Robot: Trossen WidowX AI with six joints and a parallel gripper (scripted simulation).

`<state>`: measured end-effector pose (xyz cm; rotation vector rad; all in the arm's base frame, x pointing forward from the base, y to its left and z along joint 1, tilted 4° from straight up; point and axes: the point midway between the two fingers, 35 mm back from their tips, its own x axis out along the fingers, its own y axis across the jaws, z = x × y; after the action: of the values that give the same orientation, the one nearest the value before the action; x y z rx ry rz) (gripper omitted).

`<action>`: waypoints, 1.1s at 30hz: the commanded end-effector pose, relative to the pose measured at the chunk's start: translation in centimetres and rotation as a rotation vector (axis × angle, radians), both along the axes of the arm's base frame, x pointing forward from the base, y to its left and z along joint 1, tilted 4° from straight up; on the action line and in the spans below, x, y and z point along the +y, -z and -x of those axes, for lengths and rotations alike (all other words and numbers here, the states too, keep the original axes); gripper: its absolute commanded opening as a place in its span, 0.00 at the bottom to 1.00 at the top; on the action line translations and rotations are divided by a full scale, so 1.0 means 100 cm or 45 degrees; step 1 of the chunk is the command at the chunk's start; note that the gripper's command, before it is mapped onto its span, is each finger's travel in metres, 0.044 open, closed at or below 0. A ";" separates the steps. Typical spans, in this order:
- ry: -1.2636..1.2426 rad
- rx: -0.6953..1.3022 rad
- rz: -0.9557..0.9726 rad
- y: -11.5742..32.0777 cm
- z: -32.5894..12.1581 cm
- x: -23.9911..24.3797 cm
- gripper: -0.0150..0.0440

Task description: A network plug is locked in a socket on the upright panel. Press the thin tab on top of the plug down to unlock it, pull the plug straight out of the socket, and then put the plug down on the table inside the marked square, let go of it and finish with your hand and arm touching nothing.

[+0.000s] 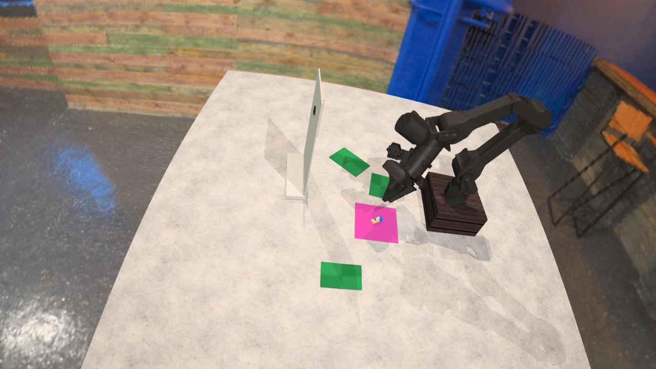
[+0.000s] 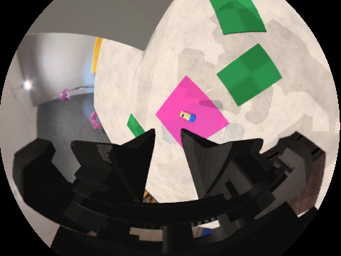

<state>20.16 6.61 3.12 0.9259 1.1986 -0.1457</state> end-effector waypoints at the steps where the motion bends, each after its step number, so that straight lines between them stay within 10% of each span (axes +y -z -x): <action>1: 0.004 -0.006 -0.002 -0.008 -0.001 0.000 0.52; 33: -0.004 -0.001 -0.003 -0.054 0.005 0.003 0.52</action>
<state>19.33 6.81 7.40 0.9231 1.2076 -0.1410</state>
